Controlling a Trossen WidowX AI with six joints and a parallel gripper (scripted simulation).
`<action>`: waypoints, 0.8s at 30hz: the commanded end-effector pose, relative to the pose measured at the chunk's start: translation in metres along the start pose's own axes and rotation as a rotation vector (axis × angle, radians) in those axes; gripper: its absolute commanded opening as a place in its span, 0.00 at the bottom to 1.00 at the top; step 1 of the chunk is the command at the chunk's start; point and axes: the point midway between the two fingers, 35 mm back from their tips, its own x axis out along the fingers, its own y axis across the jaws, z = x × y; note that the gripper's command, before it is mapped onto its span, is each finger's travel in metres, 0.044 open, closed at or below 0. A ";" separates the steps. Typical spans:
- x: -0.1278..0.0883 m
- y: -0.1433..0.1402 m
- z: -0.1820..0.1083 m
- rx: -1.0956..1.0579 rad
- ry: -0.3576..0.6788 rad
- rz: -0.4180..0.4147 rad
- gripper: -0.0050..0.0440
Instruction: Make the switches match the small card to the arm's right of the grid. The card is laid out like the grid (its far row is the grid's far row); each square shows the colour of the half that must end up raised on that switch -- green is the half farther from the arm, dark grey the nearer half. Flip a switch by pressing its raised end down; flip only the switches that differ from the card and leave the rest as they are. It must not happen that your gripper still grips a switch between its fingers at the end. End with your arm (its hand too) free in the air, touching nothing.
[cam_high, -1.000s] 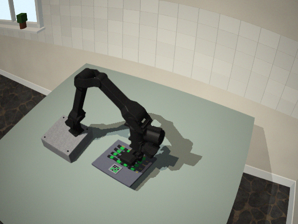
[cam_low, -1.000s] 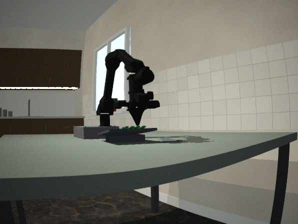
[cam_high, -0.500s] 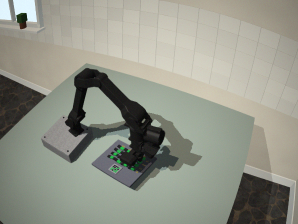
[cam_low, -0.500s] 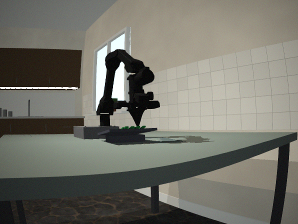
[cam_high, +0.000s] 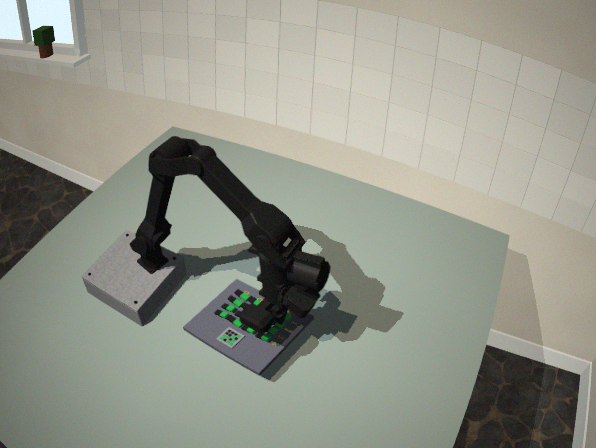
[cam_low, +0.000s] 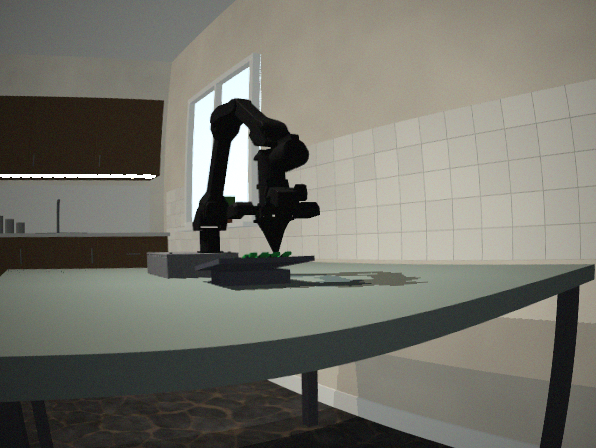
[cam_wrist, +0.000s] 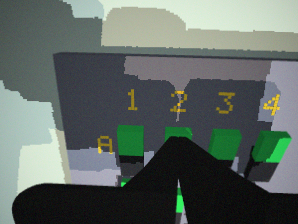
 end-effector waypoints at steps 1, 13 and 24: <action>0.002 0.000 0.000 0.005 0.000 -0.001 0.10; 0.003 0.000 0.000 0.005 0.000 -0.001 0.10; 0.004 0.000 0.000 0.005 0.000 -0.001 0.10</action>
